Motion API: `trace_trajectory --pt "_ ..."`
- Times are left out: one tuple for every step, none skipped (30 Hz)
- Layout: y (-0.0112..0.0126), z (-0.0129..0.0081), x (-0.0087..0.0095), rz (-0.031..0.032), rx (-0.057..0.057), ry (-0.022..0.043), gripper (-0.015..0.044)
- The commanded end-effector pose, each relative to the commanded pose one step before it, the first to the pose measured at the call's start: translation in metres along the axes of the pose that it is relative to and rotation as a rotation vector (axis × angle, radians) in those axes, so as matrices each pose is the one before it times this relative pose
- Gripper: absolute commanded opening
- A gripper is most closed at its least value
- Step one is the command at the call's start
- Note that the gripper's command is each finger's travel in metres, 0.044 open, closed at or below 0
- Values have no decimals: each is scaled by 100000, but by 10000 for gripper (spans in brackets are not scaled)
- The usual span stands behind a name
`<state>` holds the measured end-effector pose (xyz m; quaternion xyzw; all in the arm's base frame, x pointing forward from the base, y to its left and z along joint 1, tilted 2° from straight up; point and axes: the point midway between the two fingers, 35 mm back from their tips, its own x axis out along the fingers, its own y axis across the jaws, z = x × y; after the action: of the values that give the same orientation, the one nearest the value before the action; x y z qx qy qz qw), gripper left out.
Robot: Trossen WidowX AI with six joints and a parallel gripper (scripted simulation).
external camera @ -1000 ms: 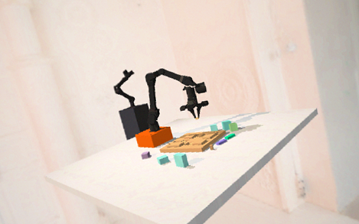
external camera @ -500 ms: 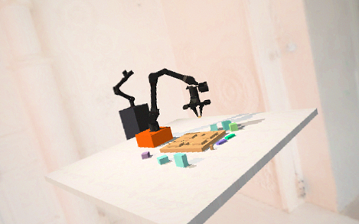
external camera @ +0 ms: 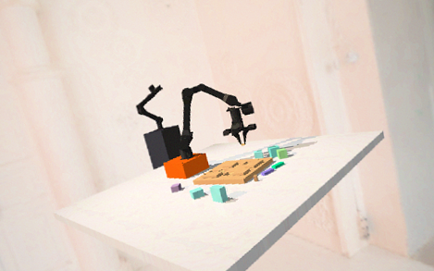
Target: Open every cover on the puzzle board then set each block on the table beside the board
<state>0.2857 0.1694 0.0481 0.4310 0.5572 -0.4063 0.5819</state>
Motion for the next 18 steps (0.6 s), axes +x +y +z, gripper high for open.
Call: trace_trajectory --pt "-10 67 744 -168 581 -472 80" --pt "13 -3 165 0 0 0 80" --pt "12 -3 168 0 0 0 80" --pt "11 -3 168 0 0 0 80" --pt "10 -2 168 0 0 0 80" --pt "9 -2 167 0 0 0 80" --pt "8 -2 167 0 0 0 80" --pt "7 -2 167 0 0 0 80" --pt "6 -2 167 0 0 0 80" --pt "5 -1 167 0 0 0 80" --pt "4 -1 167 0 0 0 80" --pt "3 -1 166 0 0 0 80" --pt "2 -1 166 -1 0 -1 80" --pt "2 0 166 -1 0 -1 80" --pt "1 0 166 -1 0 -1 80" --pt "0 0 166 -1 0 -1 80" --pt "-1 0 165 -1 0 -1 80" --pt "-2 1 165 -1 0 -1 80"
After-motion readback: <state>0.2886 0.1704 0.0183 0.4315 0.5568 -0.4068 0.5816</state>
